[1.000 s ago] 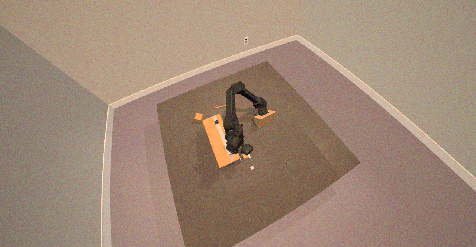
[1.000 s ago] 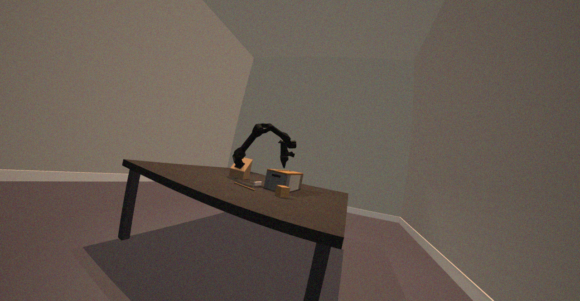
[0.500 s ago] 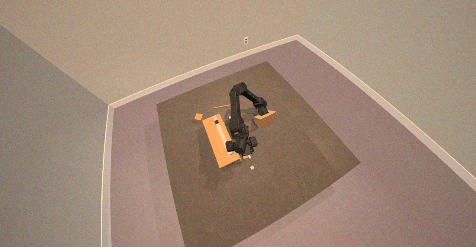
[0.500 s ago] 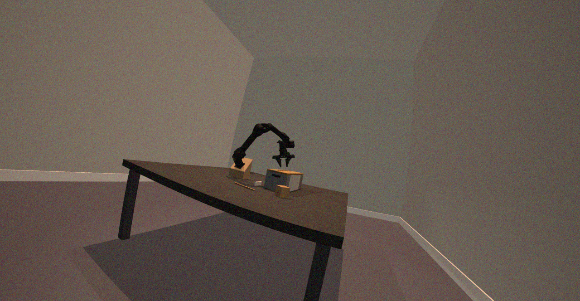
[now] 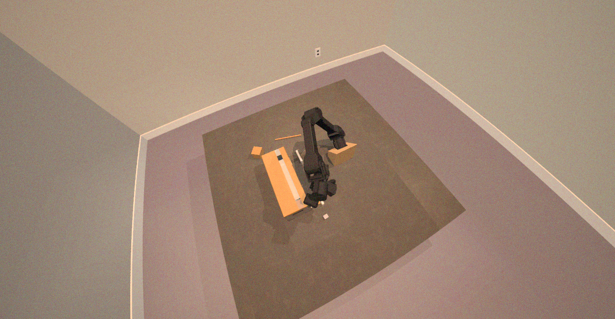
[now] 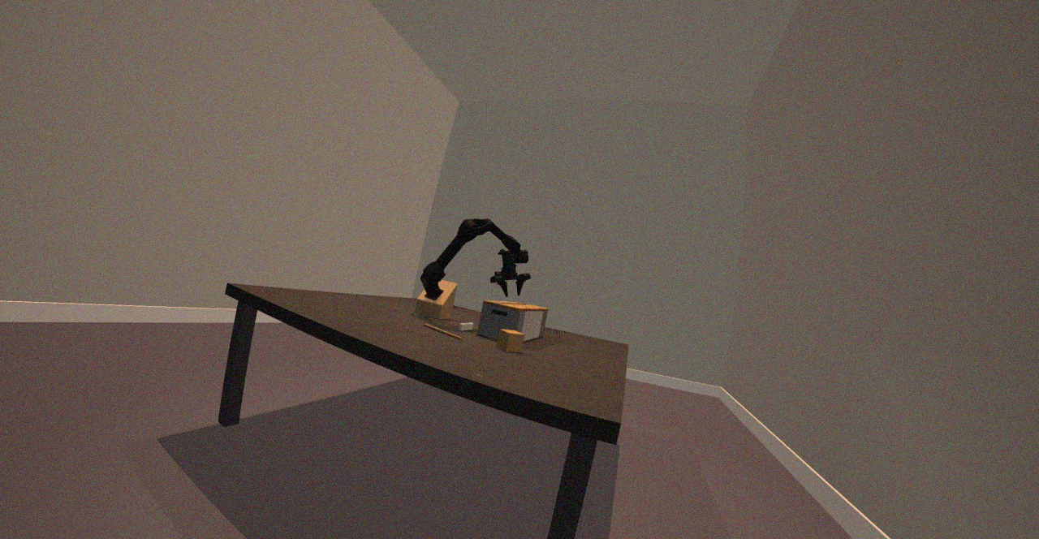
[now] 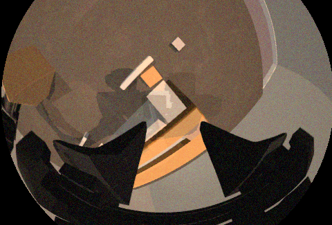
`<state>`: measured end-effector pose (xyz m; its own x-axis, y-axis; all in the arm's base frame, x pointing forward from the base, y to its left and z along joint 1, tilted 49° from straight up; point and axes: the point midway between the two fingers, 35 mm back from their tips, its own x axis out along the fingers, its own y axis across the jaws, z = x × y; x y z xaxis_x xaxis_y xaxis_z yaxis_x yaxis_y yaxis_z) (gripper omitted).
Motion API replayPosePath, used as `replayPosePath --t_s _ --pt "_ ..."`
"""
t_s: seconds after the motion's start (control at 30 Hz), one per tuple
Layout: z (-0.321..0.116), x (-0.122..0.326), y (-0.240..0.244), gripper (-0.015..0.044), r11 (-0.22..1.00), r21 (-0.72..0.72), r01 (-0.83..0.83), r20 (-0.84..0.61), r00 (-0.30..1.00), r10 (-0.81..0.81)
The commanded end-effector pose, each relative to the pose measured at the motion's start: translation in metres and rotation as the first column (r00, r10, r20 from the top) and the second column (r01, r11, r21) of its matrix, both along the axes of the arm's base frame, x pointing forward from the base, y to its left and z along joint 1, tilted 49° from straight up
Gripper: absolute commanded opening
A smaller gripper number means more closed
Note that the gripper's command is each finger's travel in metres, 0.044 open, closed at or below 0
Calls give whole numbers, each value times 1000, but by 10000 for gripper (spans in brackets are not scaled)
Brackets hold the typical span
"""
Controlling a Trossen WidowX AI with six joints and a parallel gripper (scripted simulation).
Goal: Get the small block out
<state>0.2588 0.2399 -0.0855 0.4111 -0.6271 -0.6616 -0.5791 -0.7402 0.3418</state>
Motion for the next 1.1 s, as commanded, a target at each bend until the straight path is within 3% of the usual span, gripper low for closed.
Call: replayPosePath --t_s 0.0,0.5,0.73,1.07 --pt "-2 -9 12 285 787 -239 -569 -464 779 422" --pt "-4 -8 10 285 787 -238 -568 -464 779 422" --pt "-63 6 -55 285 787 -242 -568 -463 780 420" --pt "-65 6 -58 285 787 -242 -568 -463 780 420"
